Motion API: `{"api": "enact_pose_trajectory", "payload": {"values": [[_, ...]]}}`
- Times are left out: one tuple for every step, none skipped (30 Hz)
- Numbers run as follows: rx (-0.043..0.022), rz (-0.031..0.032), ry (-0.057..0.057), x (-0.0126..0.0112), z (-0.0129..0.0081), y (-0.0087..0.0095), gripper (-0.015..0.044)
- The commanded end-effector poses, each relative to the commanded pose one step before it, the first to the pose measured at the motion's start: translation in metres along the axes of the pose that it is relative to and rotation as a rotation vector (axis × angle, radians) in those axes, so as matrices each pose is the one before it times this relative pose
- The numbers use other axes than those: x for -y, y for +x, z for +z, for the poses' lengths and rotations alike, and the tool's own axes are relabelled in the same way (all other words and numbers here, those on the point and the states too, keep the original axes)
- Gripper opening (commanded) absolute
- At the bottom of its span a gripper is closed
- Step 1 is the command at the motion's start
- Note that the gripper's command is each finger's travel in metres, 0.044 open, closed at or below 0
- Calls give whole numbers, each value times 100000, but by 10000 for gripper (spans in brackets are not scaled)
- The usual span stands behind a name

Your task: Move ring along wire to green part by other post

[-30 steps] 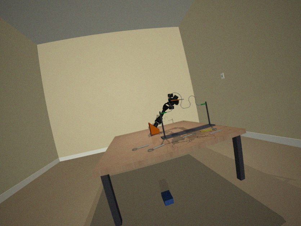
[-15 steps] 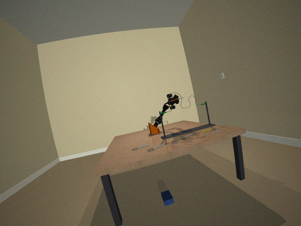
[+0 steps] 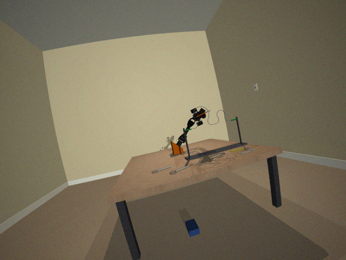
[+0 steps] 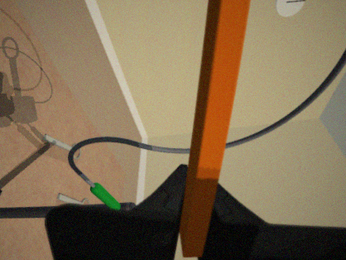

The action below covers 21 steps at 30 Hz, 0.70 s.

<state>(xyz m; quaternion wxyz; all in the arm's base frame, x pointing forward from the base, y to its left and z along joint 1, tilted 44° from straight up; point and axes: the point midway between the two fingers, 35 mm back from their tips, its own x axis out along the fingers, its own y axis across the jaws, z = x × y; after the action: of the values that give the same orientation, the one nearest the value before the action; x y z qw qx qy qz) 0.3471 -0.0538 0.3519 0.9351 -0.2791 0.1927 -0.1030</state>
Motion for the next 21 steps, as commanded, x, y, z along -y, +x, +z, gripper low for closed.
{"api": "enact_pose_trajectory", "payload": {"values": [[-287, 2221, 4191, -72, 101, -41, -150], [-149, 609, 1081, -45, 1, -6, -150], [-149, 609, 1081, -46, -1, -5, -150], [-149, 608, 1080, -46, -1, -5, -150], [-149, 609, 1080, -46, 0, -5, -150], [-149, 609, 1080, -45, 1, -5, -150], [-149, 609, 1080, -45, 1, -6, -150], [-149, 609, 1080, -46, -1, -4, -150], [-148, 609, 1079, -46, -1, -4, -150], [-148, 609, 1079, -46, 0, -5, -150], [-148, 609, 1079, -45, 1, -5, -150], [-148, 609, 1079, -45, 1, -6, -150], [-148, 609, 1080, -46, -1, -4, -150], [-148, 609, 1079, -46, -1, -4, -150], [-148, 609, 1079, -46, 0, -5, -150], [-148, 609, 1079, -45, 0, -5, -150], [-147, 609, 1079, -45, 1, -5, -150], [-147, 609, 1079, -46, -1, -4, -150], [-147, 609, 1078, -46, -1, -4, -150], [-147, 609, 1078, -46, -1, -5, -150], [-147, 609, 1078, -45, 0, -5, -150]]}}
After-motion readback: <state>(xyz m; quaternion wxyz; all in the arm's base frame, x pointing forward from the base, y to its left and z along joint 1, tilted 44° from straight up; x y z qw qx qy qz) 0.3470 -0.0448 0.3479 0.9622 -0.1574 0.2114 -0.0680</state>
